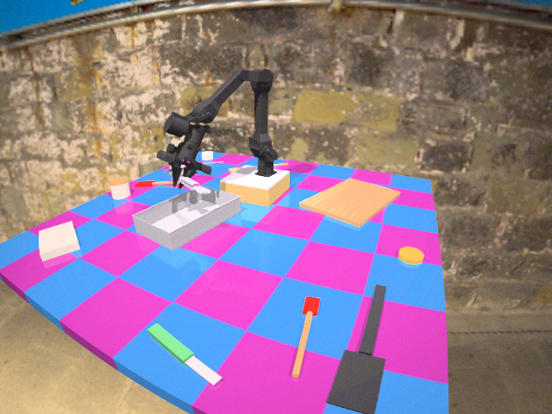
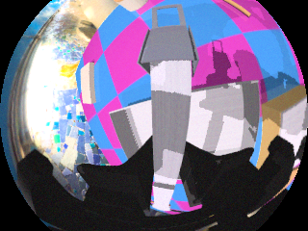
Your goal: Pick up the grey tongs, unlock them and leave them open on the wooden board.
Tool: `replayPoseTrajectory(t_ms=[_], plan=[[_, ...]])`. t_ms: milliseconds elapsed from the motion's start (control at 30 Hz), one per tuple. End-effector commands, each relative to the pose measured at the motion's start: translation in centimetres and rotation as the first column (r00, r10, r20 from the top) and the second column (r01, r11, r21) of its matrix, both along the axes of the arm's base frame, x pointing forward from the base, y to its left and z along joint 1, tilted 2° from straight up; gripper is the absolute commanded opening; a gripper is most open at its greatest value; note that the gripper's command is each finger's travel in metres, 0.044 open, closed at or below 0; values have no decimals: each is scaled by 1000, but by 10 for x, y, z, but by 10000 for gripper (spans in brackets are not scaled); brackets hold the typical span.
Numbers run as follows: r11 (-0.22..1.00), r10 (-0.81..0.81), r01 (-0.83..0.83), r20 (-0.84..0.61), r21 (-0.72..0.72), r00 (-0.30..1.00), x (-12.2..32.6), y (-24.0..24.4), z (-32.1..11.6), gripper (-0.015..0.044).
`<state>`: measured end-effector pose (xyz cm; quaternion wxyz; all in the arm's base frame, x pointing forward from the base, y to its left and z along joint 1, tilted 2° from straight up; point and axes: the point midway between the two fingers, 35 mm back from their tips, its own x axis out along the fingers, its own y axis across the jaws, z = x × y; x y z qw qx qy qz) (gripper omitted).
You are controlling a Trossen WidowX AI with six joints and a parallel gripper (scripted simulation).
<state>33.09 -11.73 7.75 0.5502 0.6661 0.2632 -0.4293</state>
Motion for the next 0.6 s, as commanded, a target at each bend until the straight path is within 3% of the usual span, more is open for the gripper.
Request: replayPoseTrajectory(t_ms=[0,567], plan=[[1000,1,-1,-25,2,1000,4,-3,4,-150],[998,14,4,-251,68,968,6,-8,1,-150]])
